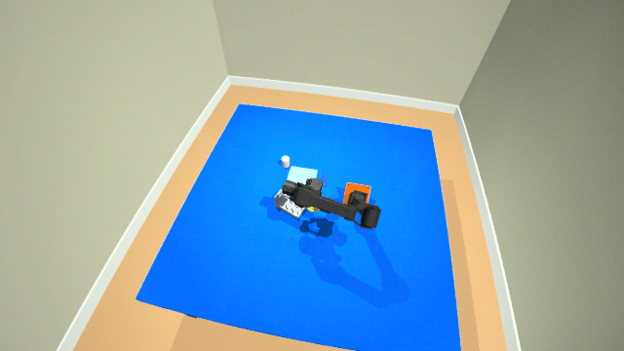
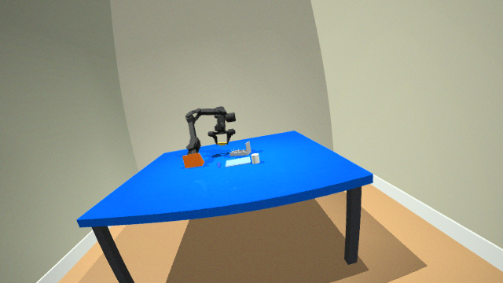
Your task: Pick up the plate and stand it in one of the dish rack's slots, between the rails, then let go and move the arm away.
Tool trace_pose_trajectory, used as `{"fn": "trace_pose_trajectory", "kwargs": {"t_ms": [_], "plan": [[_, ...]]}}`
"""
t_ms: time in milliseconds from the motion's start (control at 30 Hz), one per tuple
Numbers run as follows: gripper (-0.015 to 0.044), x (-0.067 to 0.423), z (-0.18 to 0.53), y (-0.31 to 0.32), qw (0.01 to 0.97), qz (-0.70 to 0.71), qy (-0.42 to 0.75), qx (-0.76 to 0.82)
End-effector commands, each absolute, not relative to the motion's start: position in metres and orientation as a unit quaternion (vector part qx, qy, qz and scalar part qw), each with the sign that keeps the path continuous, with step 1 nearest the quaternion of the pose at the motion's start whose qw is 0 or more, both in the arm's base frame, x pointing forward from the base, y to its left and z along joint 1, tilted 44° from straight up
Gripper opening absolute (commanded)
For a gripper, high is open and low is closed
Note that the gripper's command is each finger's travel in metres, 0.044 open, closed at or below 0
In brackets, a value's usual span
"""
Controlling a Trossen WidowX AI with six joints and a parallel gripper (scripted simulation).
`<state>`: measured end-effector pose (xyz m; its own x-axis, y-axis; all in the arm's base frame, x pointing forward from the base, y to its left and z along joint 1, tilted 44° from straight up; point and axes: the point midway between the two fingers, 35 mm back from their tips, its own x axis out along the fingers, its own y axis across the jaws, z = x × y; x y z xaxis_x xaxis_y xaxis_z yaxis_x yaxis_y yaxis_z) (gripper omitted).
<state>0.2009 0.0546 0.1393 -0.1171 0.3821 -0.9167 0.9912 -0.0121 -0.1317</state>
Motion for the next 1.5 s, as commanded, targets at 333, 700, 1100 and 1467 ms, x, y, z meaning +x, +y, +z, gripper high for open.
{"fn": "trace_pose_trajectory", "kwargs": {"t_ms": [333, 700, 1100, 1467], "plan": [[0.0000, 0.194, 0.108, 0.056, 0.501, -0.439, 0.574, 0.476], [0.0000, 0.196, 0.094, 0.057, 0.611, -0.419, 0.526, 0.417], [0.0000, 0.202, 0.087, 0.062, 0.716, -0.381, 0.453, 0.370], [0.0000, 0.206, 0.088, 0.070, 0.795, -0.332, 0.373, 0.343]]}}
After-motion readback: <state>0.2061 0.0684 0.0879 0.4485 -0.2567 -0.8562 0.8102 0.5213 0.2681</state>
